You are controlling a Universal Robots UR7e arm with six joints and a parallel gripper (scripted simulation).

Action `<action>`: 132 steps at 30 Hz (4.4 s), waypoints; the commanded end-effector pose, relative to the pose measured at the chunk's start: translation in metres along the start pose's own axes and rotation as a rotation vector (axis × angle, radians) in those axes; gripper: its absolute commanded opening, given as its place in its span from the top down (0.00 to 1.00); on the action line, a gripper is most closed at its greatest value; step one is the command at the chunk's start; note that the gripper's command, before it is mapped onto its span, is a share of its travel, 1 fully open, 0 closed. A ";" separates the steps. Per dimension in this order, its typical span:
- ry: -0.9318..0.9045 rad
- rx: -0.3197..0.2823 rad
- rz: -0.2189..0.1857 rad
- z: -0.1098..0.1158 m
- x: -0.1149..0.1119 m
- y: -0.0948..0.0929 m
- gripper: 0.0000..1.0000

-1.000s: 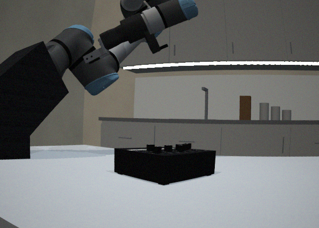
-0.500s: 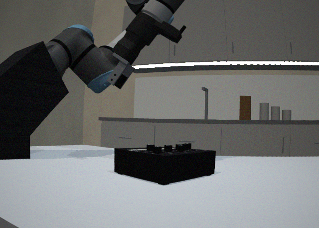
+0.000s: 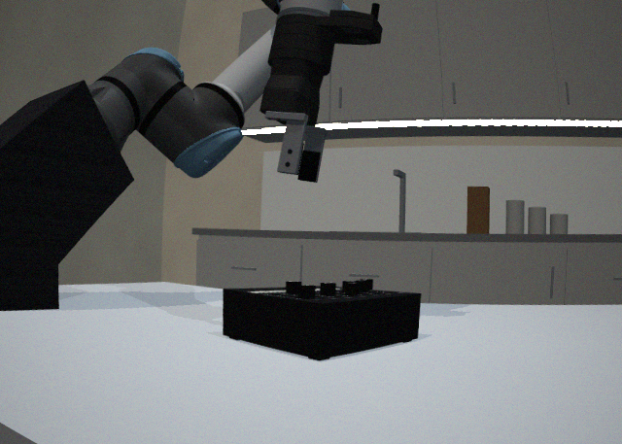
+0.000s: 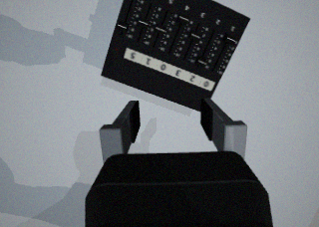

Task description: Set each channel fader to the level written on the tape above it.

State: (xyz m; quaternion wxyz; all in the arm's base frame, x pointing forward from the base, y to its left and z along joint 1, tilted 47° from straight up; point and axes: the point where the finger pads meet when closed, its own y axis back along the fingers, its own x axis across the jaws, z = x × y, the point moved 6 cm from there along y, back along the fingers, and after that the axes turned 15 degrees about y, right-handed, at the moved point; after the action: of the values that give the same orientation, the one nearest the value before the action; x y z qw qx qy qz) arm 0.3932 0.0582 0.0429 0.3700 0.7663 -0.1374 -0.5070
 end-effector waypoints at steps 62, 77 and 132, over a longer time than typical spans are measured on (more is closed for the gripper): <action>0.515 0.143 0.059 -0.039 0.015 -0.007 0.00; 1.078 0.133 0.110 -0.046 0.012 -0.019 0.00; 2.704 0.021 0.275 -0.049 0.033 -0.064 0.00</action>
State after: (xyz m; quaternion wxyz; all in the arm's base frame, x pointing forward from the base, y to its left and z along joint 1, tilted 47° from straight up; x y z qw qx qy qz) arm 0.4396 0.1038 -0.0133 0.2610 0.6550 0.2478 0.6644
